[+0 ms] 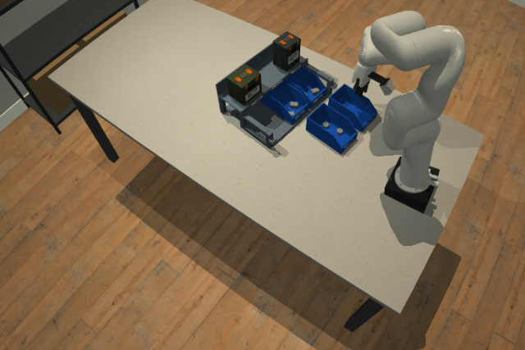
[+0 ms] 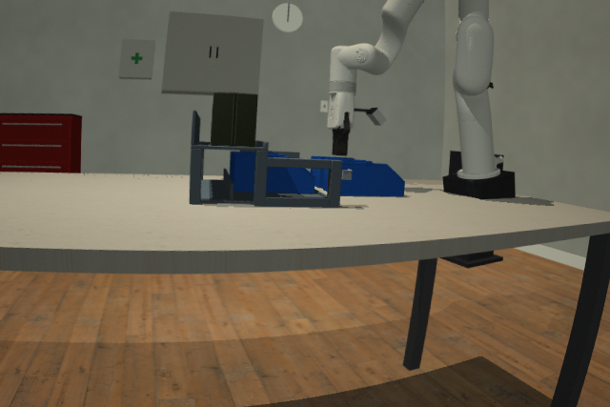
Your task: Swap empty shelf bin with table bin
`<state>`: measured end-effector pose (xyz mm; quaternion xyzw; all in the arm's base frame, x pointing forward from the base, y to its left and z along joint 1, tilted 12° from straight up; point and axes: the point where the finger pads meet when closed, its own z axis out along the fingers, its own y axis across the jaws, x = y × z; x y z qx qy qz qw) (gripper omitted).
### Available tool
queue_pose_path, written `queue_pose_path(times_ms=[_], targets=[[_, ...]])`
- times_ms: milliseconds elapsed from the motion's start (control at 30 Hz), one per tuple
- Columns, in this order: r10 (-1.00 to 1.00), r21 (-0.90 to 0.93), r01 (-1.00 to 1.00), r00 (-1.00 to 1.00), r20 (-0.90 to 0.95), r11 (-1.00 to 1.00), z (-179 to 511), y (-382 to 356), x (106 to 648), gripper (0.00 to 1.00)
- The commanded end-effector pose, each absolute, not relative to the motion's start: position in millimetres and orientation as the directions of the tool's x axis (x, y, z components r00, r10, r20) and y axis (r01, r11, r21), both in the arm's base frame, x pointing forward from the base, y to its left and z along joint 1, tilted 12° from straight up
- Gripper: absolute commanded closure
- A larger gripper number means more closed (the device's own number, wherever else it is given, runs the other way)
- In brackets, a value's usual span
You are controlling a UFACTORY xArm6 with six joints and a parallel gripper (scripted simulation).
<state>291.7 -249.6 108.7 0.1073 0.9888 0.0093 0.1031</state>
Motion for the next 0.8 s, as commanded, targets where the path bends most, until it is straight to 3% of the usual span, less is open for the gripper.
queue_pose_path(times_ms=[0,767], targets=[[0.214,0.039,0.210,-0.955,-0.204,0.977,116,-250,291,0.74],[0.214,0.039,0.210,-0.955,-0.204,0.977,152,-250,283,0.74]])
